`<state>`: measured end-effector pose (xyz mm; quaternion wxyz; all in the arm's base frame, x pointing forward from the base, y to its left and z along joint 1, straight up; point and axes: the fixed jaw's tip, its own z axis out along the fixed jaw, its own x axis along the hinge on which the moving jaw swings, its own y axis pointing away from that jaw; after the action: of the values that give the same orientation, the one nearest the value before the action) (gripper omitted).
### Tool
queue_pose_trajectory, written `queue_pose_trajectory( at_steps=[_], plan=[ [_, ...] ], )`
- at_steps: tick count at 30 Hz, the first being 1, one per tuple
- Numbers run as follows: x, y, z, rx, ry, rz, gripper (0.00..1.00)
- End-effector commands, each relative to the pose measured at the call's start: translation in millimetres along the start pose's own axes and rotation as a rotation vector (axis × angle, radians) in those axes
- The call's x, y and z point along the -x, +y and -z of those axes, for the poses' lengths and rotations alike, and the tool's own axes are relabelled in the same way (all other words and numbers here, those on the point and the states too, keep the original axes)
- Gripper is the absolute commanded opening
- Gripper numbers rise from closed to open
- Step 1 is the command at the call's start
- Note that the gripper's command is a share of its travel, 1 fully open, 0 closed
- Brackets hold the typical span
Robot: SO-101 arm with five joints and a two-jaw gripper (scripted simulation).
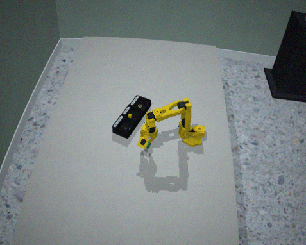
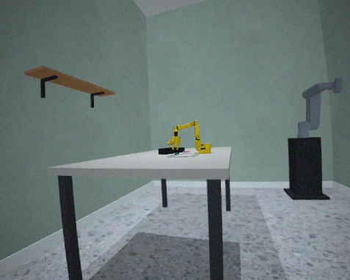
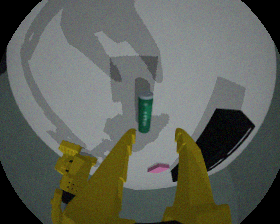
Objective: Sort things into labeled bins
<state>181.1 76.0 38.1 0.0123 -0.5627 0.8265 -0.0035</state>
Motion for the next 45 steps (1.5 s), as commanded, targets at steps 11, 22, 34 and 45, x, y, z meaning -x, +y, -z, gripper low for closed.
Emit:
queue_pose_trajectory(
  at_steps=[11,22,34,45],
  plan=[
    [4.2,-1.2,-17.2,-0.024,-0.024,0.02,0.21],
    [3.8,-0.8,-21.9,-0.024,-0.024,0.02,0.21],
    [0.2,3.0,-29.4,0.009,0.006,0.02,0.21],
    [0.2,3.0,-29.4,0.009,0.006,0.02,0.21]
  ],
)
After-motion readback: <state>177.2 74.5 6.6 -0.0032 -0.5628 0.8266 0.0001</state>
